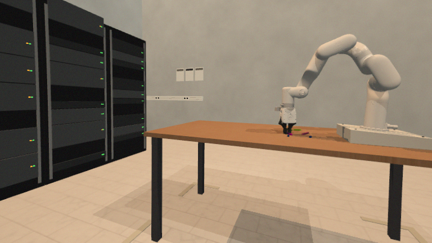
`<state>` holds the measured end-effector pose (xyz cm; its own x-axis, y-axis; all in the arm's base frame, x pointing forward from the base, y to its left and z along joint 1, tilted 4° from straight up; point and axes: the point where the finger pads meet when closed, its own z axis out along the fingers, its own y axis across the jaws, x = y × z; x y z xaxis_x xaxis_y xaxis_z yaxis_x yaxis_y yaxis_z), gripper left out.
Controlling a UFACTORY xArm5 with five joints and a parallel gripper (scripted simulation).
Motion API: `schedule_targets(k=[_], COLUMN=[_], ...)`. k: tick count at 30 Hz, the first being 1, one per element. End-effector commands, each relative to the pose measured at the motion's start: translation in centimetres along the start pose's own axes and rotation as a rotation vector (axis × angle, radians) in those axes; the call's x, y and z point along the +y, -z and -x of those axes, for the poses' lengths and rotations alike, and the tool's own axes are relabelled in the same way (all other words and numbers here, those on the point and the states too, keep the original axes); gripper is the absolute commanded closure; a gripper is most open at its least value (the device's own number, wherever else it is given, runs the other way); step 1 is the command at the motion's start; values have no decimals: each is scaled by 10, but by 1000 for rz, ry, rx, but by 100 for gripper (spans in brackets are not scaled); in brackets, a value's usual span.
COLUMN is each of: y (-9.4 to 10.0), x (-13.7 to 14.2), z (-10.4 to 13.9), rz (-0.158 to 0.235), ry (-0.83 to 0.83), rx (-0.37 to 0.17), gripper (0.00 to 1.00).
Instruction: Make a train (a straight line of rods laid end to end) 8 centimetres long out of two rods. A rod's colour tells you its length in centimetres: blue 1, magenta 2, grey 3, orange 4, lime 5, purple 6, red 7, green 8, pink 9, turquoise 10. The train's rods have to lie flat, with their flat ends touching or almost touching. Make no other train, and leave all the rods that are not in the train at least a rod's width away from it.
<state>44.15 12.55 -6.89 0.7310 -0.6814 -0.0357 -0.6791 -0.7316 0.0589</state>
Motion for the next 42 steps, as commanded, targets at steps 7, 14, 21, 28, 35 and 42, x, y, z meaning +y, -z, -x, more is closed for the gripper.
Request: schedule_targets(k=[7,14,21,28,35,42], y=[1,1,1,1,1,1], x=[-1,-1,-1,-1,-1,-1], z=[-1,-1,-1,-1,-1,-1], rz=[-3,-3,-3,-3,-3,-3], ry=[0,0,0,0,0,0], rx=[2,2,2,2,2,2], gripper=[76,76,76,76,96,96])
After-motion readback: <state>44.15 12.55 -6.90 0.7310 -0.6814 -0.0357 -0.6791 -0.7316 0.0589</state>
